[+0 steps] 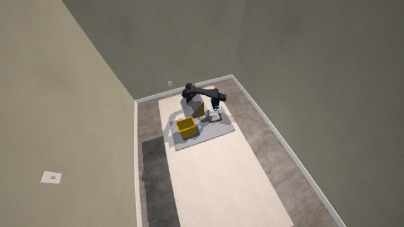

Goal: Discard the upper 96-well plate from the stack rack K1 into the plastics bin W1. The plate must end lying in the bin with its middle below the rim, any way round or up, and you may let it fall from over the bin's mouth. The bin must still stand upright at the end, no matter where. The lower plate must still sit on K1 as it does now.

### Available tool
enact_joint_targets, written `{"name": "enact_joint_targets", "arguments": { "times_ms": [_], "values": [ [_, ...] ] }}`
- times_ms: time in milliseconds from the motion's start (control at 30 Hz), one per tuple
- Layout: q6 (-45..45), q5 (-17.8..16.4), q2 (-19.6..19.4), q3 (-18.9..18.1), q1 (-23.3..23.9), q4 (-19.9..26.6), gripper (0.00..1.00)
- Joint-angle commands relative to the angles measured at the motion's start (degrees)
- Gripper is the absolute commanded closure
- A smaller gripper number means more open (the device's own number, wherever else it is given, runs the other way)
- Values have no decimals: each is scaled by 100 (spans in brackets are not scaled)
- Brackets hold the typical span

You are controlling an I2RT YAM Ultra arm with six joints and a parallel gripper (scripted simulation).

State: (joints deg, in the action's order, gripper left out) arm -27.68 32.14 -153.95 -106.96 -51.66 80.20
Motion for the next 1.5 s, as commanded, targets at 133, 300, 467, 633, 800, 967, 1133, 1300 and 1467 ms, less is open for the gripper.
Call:
{"name": "enact_joint_targets", "arguments": {
  "times_ms": [133,300,467,633,800,967,1133,1300,1467],
  "values": [
    [5,-28,34,-32,-106,2,100],
    [5,-28,34,-32,-106,2,100],
    [5,-28,34,-32,-106,2,100],
    [5,-28,34,-32,-106,2,100],
    [5,-28,34,-32,-106,2,100],
    [5,-28,34,-32,-106,2,100],
    [5,-28,34,-32,-106,2,100],
    [-644,21,216,150,-25,-37,100],
    [-1055,102,512,428,112,-89,100]
  ]
}}
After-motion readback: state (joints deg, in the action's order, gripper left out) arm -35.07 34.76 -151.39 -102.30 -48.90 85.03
